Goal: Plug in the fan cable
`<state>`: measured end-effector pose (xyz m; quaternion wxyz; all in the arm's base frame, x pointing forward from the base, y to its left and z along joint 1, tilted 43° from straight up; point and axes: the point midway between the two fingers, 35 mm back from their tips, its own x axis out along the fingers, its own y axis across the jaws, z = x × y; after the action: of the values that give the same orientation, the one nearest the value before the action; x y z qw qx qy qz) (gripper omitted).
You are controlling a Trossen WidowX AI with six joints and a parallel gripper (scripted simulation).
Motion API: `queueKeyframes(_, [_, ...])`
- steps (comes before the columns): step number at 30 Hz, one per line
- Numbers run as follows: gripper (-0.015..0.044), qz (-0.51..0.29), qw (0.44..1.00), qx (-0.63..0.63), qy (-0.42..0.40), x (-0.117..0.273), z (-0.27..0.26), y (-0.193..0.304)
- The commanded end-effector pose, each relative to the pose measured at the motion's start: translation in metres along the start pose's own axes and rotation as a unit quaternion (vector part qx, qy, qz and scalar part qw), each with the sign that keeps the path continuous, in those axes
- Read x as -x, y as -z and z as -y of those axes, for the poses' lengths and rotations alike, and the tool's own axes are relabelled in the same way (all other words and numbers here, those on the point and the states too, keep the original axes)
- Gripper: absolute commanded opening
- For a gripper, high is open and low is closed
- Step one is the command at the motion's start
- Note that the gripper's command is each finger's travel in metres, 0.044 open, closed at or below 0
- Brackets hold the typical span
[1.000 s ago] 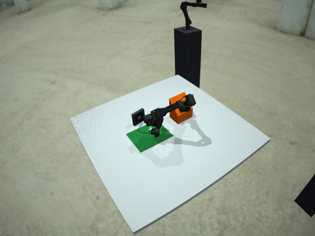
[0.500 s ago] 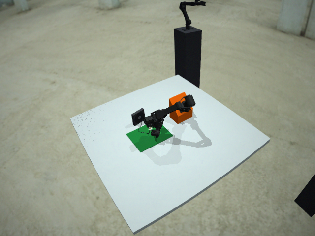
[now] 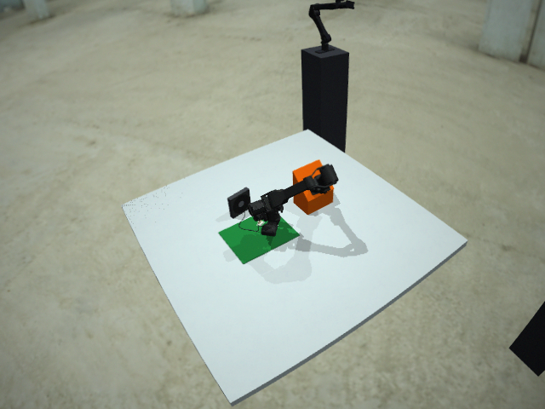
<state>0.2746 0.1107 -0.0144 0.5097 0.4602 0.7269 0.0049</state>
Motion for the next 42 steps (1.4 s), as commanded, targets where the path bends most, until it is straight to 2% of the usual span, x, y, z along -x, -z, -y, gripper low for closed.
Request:
queueKeyframes(1, [0.0000,0.000,1.000,0.000,0.000,0.011,0.000,-0.001])
queueKeyframes(3, [0.0000,-0.001,1.000,-0.001,0.001,0.039,0.000,-0.001])
queueKeyframes(5, [0.0000,-0.001,1.000,-0.002,0.000,0.050,0.000,-0.001])
queueKeyframes(10, [0.0000,-0.001,1.000,0.009,0.000,0.049,0.001,-0.004])
queueKeyframes(22, [0.0000,0.001,0.978,0.209,0.002,0.050,0.019,-0.033])
queueKeyframes(32, [0.0000,0.001,0.928,0.372,0.003,0.050,0.036,-0.056])
queueKeyframes(42, [0.0000,0.000,0.851,0.525,0.003,0.049,0.057,-0.077])
